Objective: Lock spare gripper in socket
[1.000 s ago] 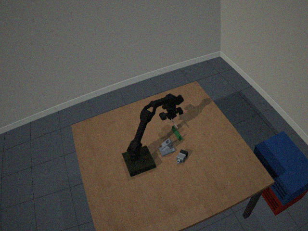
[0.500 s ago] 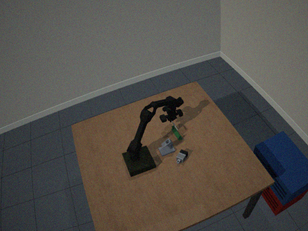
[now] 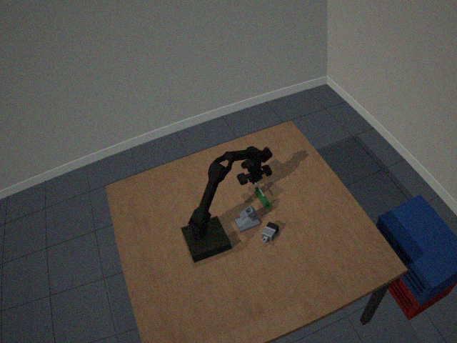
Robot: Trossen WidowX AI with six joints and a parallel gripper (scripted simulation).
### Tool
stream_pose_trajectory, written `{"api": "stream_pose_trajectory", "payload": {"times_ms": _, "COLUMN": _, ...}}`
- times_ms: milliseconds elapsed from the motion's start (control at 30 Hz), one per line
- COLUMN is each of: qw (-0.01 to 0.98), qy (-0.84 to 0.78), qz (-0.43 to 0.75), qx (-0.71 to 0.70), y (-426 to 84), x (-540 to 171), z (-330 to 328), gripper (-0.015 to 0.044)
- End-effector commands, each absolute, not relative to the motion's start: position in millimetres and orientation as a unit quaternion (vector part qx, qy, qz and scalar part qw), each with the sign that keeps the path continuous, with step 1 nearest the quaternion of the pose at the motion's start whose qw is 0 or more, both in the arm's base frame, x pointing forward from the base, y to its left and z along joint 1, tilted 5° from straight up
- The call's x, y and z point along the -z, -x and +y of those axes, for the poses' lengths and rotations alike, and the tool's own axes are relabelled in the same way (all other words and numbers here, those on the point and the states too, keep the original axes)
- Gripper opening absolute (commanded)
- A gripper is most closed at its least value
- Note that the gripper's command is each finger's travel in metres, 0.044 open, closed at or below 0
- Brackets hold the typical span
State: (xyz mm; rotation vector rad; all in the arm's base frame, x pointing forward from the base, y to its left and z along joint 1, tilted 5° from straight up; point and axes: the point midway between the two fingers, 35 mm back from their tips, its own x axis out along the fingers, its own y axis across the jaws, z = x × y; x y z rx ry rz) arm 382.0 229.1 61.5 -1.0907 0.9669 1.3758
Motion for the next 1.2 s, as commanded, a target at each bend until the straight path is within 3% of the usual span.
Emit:
{"api": "stream_pose_trajectory", "payload": {"times_ms": 0, "qw": 0.537, "qy": 0.458, "qz": 0.408, "qx": -0.579, "y": -380.6, "x": -57.6, "z": 228.6, "gripper": 0.0000}}
{"api": "stream_pose_trajectory", "payload": {"times_ms": 833, "qw": 0.537, "qy": 0.458, "qz": 0.408, "qx": -0.579, "y": -380.6, "x": -57.6, "z": 228.6, "gripper": 0.0000}}
{"api": "stream_pose_trajectory", "payload": {"times_ms": 1067, "qw": 0.537, "qy": 0.458, "qz": 0.408, "qx": -0.579, "y": -380.9, "x": -58.3, "z": 228.7, "gripper": 0.0184}}
{"api": "stream_pose_trajectory", "payload": {"times_ms": 1167, "qw": 0.537, "qy": 0.458, "qz": 0.408, "qx": -0.579, "y": -380.9, "x": -58.3, "z": 228.7, "gripper": 0.0200}}
